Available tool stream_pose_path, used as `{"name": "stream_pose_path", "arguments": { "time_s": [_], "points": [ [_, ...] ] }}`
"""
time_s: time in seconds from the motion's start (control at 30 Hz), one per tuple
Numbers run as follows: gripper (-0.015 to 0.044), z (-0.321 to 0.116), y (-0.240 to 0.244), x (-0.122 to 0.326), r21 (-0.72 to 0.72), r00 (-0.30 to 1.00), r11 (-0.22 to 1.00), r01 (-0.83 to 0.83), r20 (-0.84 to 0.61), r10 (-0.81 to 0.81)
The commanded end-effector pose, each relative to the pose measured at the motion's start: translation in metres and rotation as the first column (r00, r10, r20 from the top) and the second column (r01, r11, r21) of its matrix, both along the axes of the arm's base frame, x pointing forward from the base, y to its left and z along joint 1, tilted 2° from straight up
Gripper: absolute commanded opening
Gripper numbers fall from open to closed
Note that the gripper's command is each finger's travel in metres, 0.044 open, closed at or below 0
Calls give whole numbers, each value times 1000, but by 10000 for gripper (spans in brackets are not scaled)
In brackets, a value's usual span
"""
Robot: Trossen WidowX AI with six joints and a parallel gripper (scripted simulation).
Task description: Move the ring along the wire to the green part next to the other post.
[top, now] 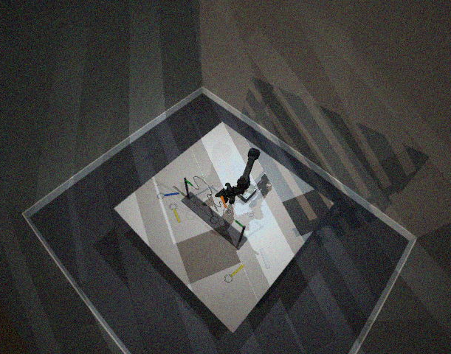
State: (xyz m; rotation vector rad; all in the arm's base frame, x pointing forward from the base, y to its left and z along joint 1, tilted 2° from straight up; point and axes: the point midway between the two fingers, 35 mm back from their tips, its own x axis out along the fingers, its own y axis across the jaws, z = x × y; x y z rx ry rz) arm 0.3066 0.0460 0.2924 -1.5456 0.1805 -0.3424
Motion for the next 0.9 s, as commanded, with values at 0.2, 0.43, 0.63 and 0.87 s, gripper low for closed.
{"name": "stream_pose_path", "arguments": {
  "time_s": [0.2, 0.43, 0.63, 0.87],
  "points": [
    [-150, -36, 4, -2, 209, 999, 978, 12, -45, -3],
    [-150, -61, 12, -3, 367, 997, 930, 16, -71, 11],
    [-150, -82, 20, 4, 495, 995, 868, -41, -57, 80],
    [-150, -103, 34, 2, 625, 993, 780, -30, -69, 93]
  ]
}}
